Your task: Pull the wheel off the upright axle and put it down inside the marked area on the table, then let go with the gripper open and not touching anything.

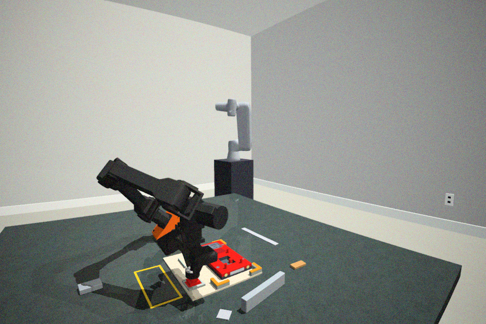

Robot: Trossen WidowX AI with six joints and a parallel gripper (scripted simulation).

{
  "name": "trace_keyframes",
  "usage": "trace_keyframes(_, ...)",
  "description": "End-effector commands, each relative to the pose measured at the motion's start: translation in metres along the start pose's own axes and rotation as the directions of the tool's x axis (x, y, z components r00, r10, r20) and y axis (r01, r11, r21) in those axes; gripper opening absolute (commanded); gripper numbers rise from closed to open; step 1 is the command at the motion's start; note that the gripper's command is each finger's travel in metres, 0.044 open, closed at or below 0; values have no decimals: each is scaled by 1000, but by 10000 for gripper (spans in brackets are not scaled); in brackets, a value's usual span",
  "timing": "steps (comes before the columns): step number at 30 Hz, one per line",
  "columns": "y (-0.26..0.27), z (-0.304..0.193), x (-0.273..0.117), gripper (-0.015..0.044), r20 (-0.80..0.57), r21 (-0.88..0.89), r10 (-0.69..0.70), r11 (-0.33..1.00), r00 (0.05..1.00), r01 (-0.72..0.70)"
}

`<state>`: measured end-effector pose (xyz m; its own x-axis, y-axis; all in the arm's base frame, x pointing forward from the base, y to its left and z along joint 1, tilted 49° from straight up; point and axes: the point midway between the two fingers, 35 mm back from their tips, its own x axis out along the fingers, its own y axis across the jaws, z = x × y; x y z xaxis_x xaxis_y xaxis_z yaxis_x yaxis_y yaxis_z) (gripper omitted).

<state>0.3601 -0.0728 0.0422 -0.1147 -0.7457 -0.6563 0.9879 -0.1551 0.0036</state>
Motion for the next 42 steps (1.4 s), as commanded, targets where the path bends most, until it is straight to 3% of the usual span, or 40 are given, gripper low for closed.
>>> trace_keyframes(1,0,-2,-9,0,-2,-9,12,1000,1000,-12)
trace_keyframes(42,0,-2,-22,0,-1,-10,16,1000,1000,-16)
